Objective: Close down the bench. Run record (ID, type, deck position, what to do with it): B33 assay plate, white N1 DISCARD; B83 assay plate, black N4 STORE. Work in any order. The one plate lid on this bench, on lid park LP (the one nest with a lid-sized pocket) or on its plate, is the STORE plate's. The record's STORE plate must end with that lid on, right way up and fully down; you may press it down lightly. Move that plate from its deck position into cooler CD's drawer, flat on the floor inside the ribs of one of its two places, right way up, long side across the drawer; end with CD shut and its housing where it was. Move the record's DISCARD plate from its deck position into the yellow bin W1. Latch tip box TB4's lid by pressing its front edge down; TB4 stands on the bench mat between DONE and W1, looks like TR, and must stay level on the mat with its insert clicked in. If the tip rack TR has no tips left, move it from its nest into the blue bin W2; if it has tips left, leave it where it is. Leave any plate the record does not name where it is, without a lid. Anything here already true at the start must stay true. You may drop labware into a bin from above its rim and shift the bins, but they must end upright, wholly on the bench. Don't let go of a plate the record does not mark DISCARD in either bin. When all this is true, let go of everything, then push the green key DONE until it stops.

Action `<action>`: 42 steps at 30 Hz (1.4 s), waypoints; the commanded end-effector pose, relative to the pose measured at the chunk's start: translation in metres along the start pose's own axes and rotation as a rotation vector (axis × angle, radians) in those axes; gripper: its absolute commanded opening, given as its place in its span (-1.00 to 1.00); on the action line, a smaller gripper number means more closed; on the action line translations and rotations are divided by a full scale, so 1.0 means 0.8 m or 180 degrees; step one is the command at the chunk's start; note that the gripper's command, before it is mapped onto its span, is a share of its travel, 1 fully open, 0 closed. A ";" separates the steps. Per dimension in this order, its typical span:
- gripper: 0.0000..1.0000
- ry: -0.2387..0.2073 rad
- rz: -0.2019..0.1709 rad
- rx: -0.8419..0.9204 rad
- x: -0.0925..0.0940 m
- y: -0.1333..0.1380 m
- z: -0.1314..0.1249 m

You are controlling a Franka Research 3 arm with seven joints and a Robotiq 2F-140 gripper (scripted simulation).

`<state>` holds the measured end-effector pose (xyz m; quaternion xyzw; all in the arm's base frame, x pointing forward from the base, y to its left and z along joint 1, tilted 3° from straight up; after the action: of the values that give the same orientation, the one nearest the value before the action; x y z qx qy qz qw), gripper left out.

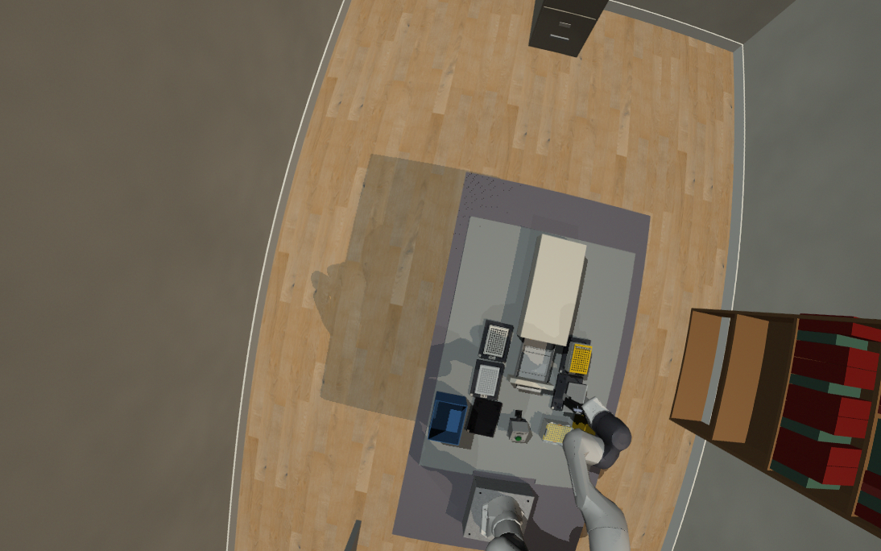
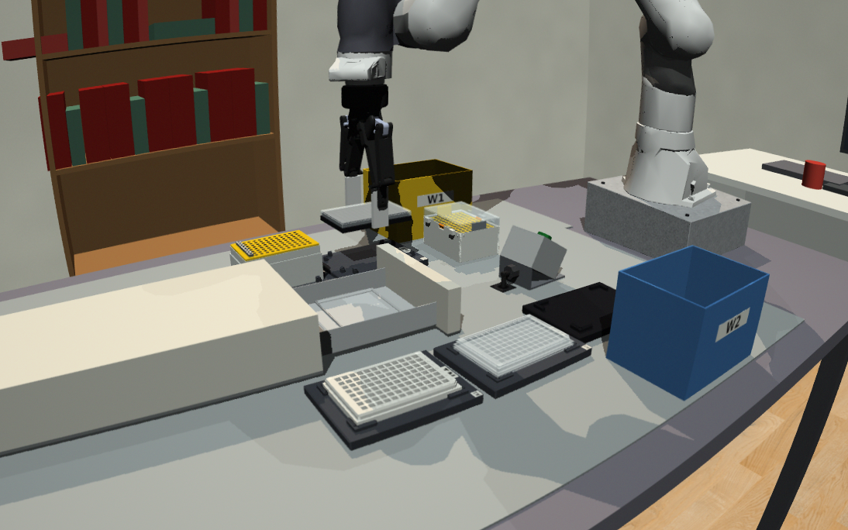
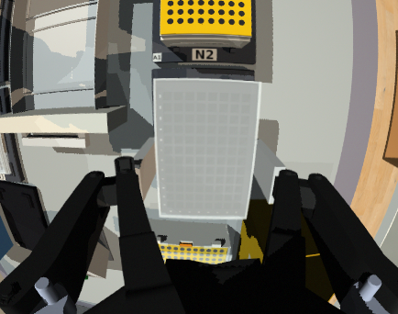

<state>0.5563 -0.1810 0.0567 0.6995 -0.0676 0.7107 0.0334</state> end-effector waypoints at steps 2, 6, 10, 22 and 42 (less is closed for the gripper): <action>-1.00 -0.0023 0.0009 0.0013 0.006 0.000 -0.003; -1.00 -0.0023 0.0009 0.0013 0.013 0.000 -0.003; -1.00 -0.0023 0.0009 0.0013 0.020 0.000 -0.003; -1.00 -0.0023 0.0009 0.0013 0.036 0.000 -0.003; -1.00 -0.0023 0.0009 0.0013 0.066 0.000 -0.002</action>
<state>0.5542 -0.1830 0.1050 0.7005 -0.0681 0.7096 0.0335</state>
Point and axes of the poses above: the point where the finger pads meet when closed, its own x axis back along the fingers, its own y axis across the jaws, z = x × y, the point moved 5 cm from there along x, back along the fingers, and after that the axes turned 10 degrees about -x, right-handed, at the moved point
